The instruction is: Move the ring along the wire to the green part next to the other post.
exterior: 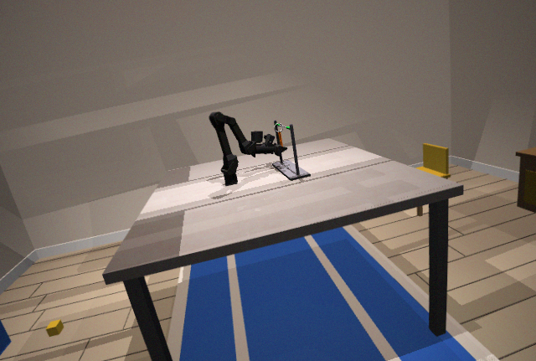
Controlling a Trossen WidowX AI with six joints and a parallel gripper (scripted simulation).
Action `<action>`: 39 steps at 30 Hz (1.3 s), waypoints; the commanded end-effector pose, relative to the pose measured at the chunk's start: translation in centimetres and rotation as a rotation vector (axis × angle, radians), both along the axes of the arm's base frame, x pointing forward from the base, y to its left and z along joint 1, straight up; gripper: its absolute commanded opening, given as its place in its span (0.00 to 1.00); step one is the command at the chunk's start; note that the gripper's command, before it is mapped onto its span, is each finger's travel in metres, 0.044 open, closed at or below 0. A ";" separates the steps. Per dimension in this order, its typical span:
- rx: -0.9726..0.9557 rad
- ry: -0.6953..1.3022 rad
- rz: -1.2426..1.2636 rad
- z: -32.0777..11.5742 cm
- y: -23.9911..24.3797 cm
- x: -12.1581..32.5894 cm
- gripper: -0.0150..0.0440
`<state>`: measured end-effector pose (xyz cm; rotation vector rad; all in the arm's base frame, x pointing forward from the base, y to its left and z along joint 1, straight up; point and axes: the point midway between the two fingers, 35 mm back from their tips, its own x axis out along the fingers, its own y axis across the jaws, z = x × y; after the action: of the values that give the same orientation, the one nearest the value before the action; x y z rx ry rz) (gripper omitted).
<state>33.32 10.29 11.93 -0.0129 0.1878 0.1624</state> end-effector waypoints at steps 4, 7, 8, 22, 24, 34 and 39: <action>0.000 0.000 0.000 0.0 0.0 0.0 0.18; 0.000 0.000 0.000 0.0 0.0 0.0 0.31; 0.000 0.000 0.000 0.0 0.0 0.0 0.36; 0.002 0.002 -0.003 0.6 -0.2 -1.9 0.53; 0.003 0.002 -0.004 0.7 -0.3 -2.3 0.53; 0.005 0.004 -0.007 0.9 -0.7 -4.3 0.53; 0.005 0.004 -0.008 0.9 -0.8 -4.8 0.53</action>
<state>28.73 9.61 12.62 -0.0156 0.1974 0.1621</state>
